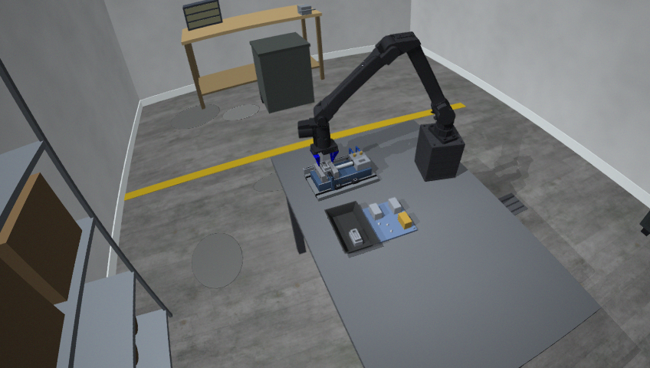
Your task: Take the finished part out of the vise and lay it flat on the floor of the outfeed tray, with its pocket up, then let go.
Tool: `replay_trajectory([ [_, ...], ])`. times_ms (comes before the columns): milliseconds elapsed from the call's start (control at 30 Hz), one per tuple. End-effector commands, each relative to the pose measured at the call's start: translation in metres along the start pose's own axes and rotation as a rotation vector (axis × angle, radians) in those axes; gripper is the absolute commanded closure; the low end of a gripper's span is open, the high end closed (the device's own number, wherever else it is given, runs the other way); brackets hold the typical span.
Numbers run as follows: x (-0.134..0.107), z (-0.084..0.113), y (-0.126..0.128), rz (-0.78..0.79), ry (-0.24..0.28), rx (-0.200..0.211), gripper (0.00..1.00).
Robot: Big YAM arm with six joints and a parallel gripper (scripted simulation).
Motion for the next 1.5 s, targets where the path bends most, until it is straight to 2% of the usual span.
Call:
replay_trajectory([
  [0, -0.0021, 0.0184, 0.0156, 0.009, -0.025, 0.044, 0.36],
  [200, 0.0033, 0.0192, 0.0240, 0.009, -0.028, 0.050, 0.36],
  [1467, 0.0031, 0.0158, 0.0232, 0.008, -0.023, 0.042, 0.36],
])
Point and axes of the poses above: the point where the finger pads meet when closed, its own z axis back along the fingers, its own y axis across the jaws, x = y × z, the point moved 9 cm from there along z, back along the fingers, and after that the axes turned 12 degrees about z, right-handed, at the moved point
